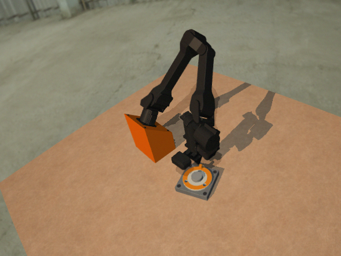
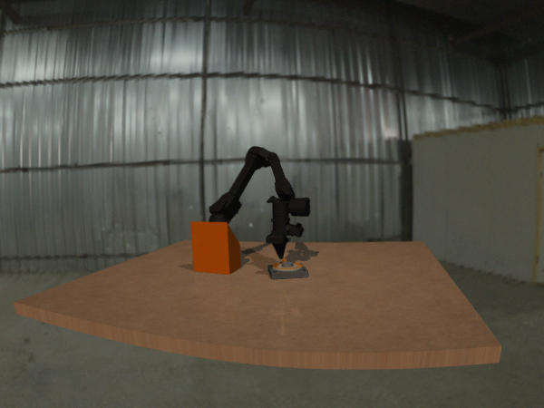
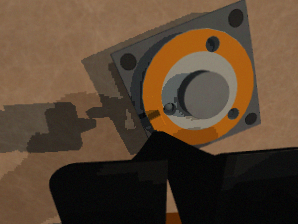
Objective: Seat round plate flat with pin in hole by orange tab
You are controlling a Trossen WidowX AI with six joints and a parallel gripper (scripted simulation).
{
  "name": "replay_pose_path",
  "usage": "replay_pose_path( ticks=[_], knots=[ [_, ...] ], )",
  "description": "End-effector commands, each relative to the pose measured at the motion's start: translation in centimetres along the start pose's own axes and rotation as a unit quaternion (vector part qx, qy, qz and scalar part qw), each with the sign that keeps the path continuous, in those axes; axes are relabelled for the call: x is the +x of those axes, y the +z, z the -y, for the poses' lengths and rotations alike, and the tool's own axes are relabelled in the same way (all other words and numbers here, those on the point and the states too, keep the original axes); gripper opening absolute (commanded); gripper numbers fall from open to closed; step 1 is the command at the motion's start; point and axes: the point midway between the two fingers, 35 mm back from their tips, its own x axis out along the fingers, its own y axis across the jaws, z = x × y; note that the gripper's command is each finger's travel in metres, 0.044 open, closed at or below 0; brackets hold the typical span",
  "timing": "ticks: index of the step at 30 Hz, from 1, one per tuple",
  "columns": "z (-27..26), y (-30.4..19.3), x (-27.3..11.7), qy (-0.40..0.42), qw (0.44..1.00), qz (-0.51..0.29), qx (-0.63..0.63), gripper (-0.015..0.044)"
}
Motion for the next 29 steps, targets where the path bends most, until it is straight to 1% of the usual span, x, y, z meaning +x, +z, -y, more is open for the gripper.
replay_pose_path(
  ticks=[1,8,11,12,29],
  knots=[
    [0.0,0.5,-1.4,0.000,1.000,0.006,-0.005,0.0000],
    [0.1,-0.2,-4.6,0.000,1.000,0.006,-0.005,0.0000],
    [0.1,-0.3,-4.7,0.000,1.000,0.006,-0.005,0.0000],
    [0.1,-0.3,-3.9,0.003,1.000,0.004,0.000,0.0000],
    [0.1,-0.3,-3.9,0.003,1.000,0.004,0.000,0.0000]
  ],
)
